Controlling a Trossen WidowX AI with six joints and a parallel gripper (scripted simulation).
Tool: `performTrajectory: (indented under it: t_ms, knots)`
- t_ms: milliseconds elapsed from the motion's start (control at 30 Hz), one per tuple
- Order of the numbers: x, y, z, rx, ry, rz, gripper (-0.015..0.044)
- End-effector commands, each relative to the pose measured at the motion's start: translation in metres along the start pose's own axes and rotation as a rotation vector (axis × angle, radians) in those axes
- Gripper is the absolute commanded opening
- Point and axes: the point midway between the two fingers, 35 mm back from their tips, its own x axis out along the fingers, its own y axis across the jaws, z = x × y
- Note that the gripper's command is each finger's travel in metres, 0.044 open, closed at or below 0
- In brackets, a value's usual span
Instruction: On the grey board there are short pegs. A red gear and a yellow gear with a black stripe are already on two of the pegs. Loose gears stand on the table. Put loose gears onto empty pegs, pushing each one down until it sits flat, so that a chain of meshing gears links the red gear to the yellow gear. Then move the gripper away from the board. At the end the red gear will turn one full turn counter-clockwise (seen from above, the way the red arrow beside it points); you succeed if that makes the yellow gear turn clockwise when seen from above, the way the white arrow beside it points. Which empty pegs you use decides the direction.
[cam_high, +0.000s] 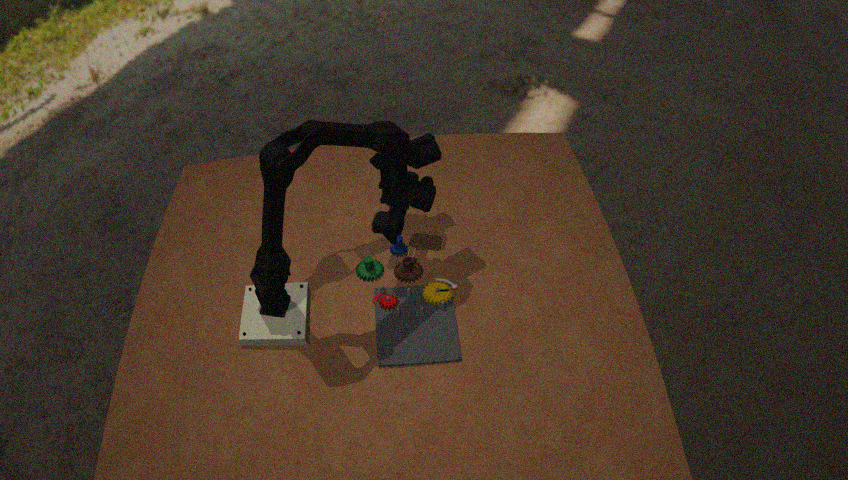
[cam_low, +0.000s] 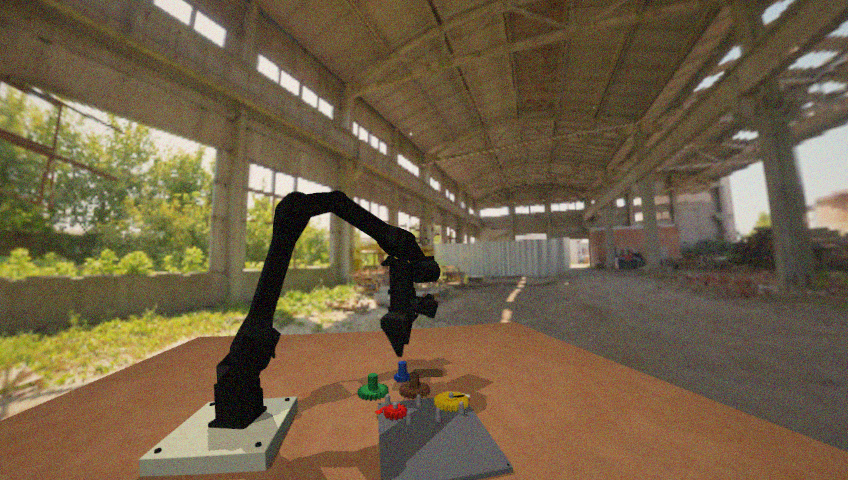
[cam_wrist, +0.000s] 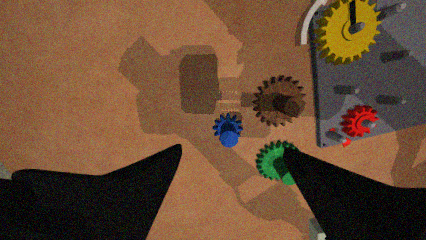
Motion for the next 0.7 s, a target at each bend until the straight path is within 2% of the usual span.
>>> performTrajectory:
  t_ms: [0, 667]
  knots:
    - [0.004, 0.000, -0.003, 0.005, 0.009, -0.002, 0.0440]
    - [0.036, 0.001, -0.003, 0.005, 0.010, -0.002, 0.0440]
